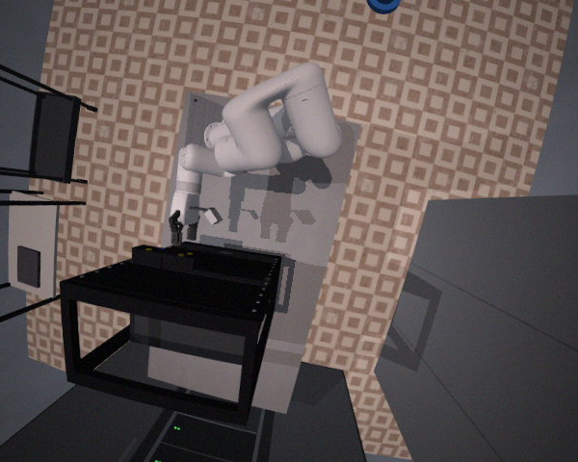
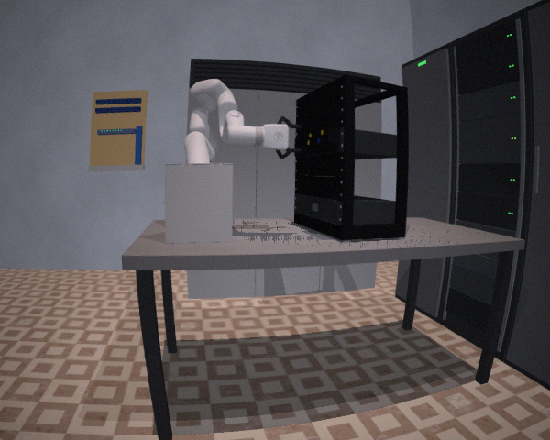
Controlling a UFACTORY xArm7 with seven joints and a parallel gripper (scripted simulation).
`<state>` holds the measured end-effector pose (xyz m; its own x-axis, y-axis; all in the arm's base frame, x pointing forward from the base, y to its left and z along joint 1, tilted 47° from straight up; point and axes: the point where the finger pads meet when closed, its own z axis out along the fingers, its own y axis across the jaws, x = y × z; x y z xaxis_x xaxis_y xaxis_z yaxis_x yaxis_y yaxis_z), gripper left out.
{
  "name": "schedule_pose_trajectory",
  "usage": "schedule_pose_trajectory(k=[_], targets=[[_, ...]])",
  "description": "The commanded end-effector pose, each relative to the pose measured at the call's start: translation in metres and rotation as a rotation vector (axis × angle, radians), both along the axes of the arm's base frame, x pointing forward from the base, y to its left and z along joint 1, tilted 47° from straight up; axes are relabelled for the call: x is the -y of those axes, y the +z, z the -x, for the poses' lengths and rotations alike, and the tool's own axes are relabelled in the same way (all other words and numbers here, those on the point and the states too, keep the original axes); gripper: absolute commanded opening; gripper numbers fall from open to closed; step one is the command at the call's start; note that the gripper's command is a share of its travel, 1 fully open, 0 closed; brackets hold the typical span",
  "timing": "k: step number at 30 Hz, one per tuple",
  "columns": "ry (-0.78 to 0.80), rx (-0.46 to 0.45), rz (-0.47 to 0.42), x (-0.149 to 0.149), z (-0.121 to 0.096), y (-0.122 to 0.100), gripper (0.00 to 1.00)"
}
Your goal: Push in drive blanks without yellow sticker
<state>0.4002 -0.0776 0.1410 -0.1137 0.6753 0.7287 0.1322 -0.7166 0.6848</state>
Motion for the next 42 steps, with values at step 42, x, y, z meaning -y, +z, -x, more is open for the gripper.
schedule_pose_trajectory(k=[42], targets=[[-0.002, 0.002, 0.001, 0.071, -0.013, -0.074, 1.0]])
